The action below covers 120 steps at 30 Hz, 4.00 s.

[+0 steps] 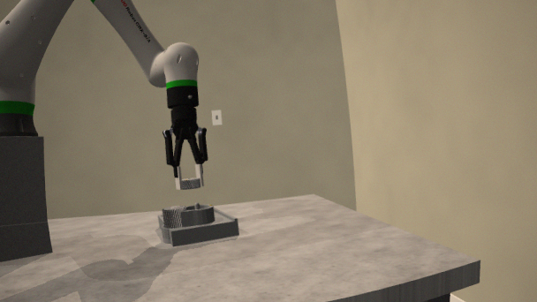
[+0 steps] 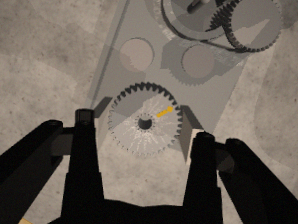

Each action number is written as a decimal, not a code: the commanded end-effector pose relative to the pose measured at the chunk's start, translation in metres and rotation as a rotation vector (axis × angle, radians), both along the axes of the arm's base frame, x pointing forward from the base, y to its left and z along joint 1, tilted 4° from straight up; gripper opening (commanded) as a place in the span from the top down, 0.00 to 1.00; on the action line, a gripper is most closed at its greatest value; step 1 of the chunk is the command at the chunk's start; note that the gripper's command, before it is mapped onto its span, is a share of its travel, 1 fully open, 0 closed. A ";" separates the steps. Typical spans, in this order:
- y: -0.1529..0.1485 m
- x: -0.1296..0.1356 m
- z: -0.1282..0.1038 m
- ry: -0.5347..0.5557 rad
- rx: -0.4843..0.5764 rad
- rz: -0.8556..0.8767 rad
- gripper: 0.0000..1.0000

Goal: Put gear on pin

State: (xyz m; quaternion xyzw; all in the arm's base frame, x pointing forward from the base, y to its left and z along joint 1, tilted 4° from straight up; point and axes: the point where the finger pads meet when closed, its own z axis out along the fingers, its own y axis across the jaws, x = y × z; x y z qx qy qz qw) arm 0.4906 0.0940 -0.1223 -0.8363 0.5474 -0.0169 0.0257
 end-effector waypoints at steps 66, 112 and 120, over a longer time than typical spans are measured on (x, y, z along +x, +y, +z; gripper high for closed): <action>-0.126 0.006 -0.003 -0.017 -0.038 0.673 1.00; -0.126 0.006 -0.003 -0.035 -0.081 1.421 1.00; -0.126 0.006 -0.003 -0.035 -0.081 1.421 1.00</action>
